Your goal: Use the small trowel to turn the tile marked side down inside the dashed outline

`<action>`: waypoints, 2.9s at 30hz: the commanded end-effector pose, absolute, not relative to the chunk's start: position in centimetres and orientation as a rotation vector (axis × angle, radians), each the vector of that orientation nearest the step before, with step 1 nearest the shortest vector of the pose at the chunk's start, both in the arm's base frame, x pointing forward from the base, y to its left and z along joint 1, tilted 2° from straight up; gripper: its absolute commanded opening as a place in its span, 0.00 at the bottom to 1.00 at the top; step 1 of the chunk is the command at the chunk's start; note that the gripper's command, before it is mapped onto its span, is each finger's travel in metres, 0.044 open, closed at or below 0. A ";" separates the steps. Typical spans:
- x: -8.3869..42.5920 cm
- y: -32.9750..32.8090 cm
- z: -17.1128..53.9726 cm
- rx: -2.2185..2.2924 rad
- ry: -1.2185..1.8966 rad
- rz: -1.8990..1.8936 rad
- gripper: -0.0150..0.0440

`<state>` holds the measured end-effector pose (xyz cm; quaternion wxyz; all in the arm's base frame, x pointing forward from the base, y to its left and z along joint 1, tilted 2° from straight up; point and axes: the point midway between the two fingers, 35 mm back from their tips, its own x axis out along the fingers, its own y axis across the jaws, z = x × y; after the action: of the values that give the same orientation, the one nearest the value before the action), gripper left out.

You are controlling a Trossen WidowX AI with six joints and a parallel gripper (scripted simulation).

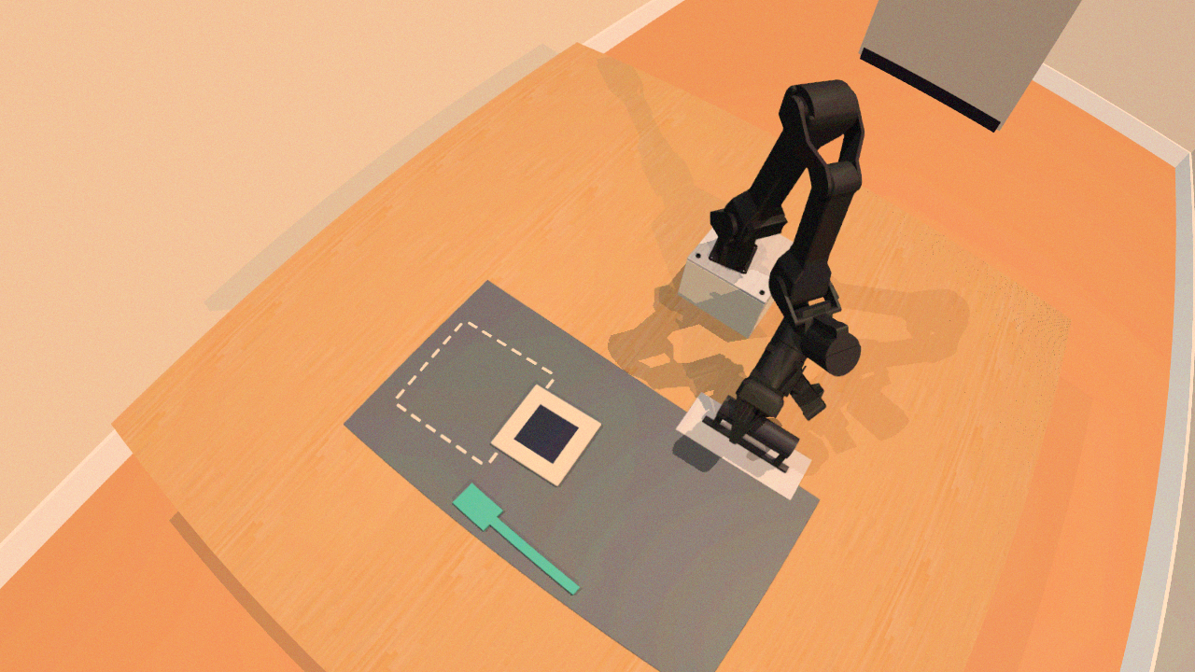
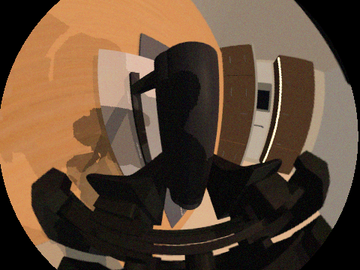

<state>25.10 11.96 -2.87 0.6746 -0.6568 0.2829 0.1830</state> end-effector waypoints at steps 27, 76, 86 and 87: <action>25.0 12.2 3.2 -1.477 0.636 0.411 0.25; 38.7 1.3 3.0 -1.407 0.564 0.447 0.25; 38.8 1.4 1.5 -1.406 0.564 0.448 0.25; 38.8 1.4 1.3 -1.406 0.564 0.448 0.25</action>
<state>38.71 1.31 1.71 0.7033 -0.6315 0.2575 0.2007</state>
